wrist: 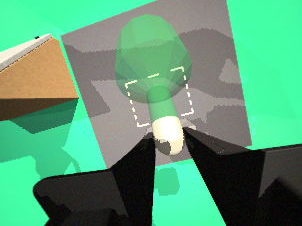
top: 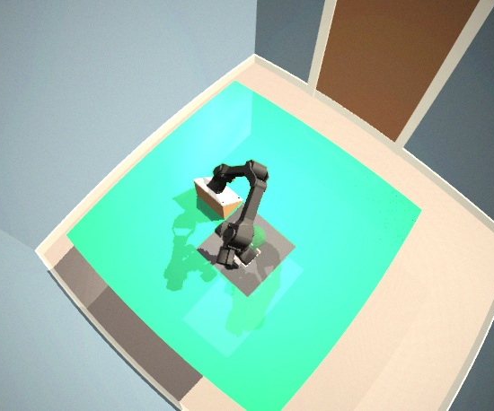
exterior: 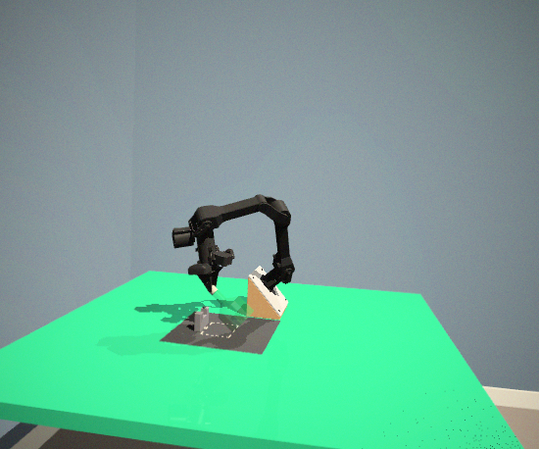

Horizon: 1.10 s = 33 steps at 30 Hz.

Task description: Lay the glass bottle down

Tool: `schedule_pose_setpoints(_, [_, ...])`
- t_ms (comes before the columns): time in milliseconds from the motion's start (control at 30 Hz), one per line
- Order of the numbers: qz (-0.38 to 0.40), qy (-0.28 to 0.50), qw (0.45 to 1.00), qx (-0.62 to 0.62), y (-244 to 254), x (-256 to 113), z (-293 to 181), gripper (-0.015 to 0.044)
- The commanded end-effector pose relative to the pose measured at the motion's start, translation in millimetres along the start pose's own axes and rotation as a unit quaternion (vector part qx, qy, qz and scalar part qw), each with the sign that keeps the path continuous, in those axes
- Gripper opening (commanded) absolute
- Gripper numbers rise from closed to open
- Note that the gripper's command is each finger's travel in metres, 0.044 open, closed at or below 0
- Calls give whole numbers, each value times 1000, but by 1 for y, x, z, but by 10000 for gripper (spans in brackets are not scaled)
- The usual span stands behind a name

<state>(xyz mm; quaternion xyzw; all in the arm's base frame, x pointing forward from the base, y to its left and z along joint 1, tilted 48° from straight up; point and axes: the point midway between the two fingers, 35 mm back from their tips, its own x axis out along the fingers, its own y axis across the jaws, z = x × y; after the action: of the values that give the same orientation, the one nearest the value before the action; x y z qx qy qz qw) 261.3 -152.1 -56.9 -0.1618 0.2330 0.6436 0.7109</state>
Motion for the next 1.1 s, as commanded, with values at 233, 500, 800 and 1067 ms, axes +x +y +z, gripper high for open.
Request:
schedule_pose_setpoints(233, [1, 0, 1000, 0, -3, 7, -15, 112])
schedule_pose_setpoints(500, [3, 1, 1000, 2, -4, 12, -24, 112])
schedule_pose_setpoints(800, [5, 1, 1000, 2, -6, 19, -34, 112])
schedule_pose_setpoints(1067, [7, 1, 1000, 3, -6, 23, -40, 112])
